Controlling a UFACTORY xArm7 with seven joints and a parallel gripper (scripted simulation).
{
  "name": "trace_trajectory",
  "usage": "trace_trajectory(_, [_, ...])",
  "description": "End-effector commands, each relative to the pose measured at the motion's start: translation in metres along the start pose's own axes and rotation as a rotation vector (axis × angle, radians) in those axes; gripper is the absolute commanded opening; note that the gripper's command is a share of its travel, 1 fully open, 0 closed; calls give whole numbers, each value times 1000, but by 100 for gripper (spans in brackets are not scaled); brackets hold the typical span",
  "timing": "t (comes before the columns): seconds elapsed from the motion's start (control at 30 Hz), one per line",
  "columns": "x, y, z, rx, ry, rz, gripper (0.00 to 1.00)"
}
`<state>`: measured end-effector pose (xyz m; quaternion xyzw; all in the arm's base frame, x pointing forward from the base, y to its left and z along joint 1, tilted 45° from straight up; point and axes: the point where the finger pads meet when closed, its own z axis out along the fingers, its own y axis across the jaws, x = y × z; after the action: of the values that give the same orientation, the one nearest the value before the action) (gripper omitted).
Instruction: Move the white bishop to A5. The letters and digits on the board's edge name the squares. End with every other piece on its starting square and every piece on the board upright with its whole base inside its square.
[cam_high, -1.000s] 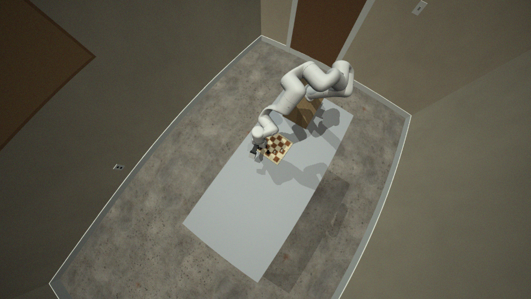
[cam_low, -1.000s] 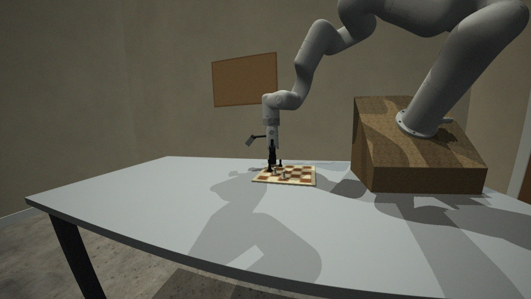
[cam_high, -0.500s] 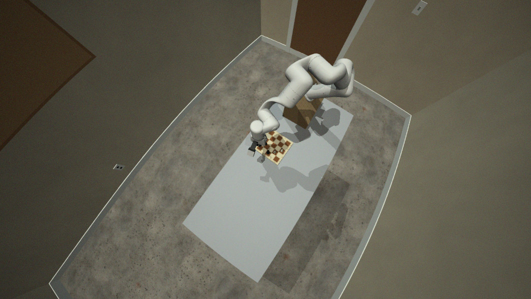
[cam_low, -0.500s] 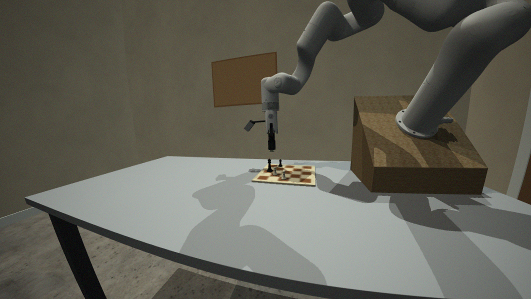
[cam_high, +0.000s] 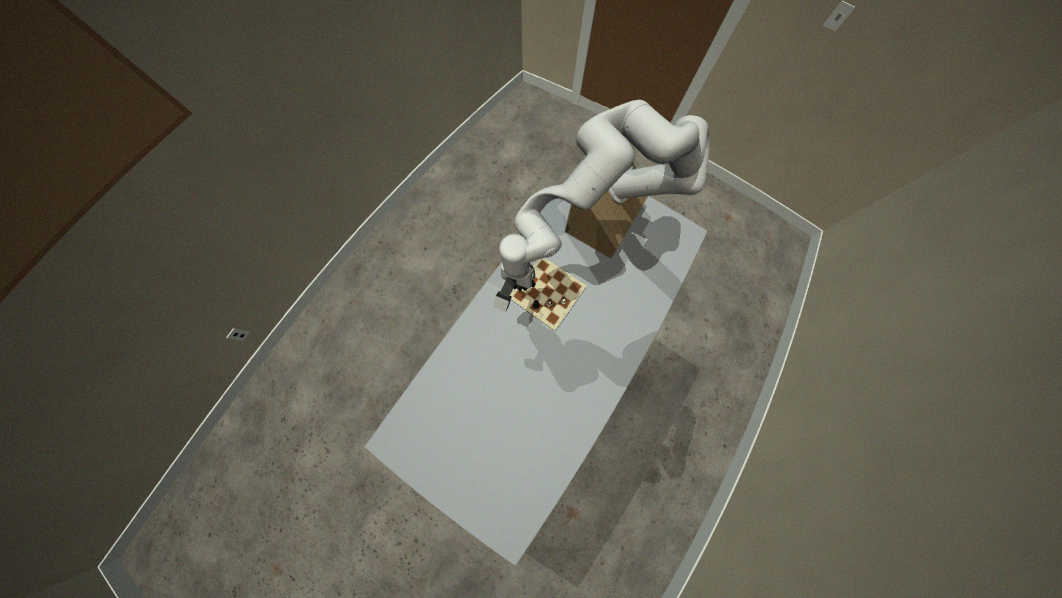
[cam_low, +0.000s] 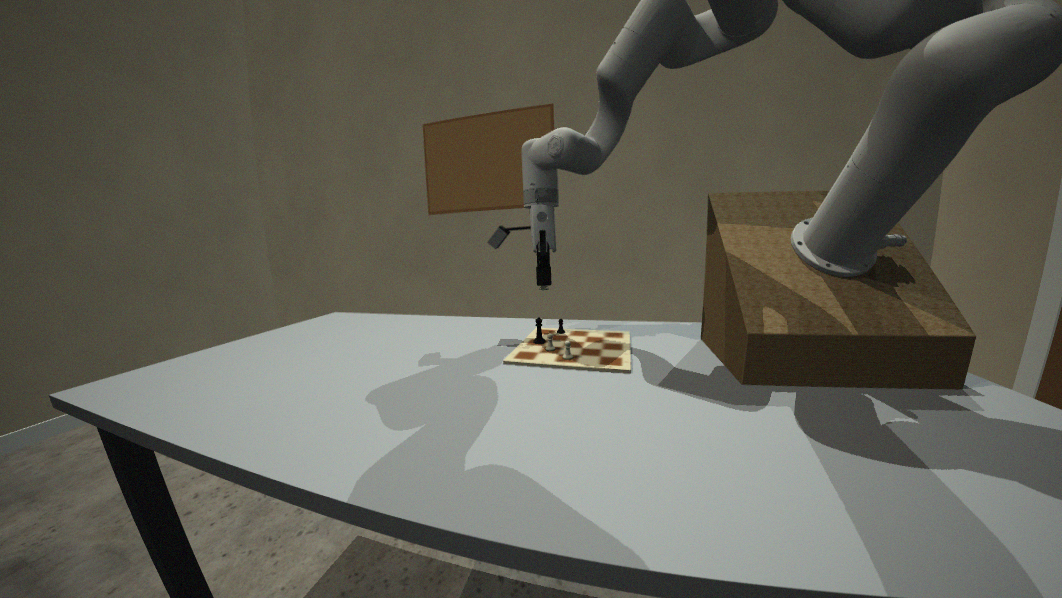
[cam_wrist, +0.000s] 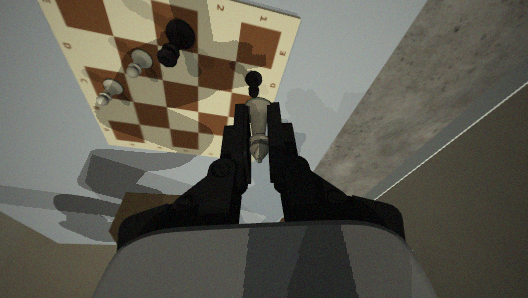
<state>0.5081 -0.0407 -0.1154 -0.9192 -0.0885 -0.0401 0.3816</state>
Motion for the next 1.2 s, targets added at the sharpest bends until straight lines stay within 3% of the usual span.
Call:
trace_trajectory(0.0, [0,-6,-4,-2,6,9,0])
trace_trajectory(0.13, [-14,-62,-6,13,16,74,0])
trace_trajectory(0.2, [-14,-62,-6,13,16,74,0])
trace_trajectory(0.3, [-33,-102,-6,17,17,125,0])
trace_trajectory(0.37, [-33,-102,-6,17,17,125,0])
trace_trajectory(0.4, [-45,-122,-6,17,16,152,0])
trace_trajectory(0.47, [-45,-122,-6,17,16,152,0])
trace_trajectory(0.57, [-72,-154,-5,11,12,202,0])
trace_trajectory(0.77, [-85,-165,-4,7,9,222,0])
trace_trajectory(0.87, [-107,-183,-2,-3,5,257,0])
trace_trajectory(1.17, [-109,-184,-2,-4,5,260,0])
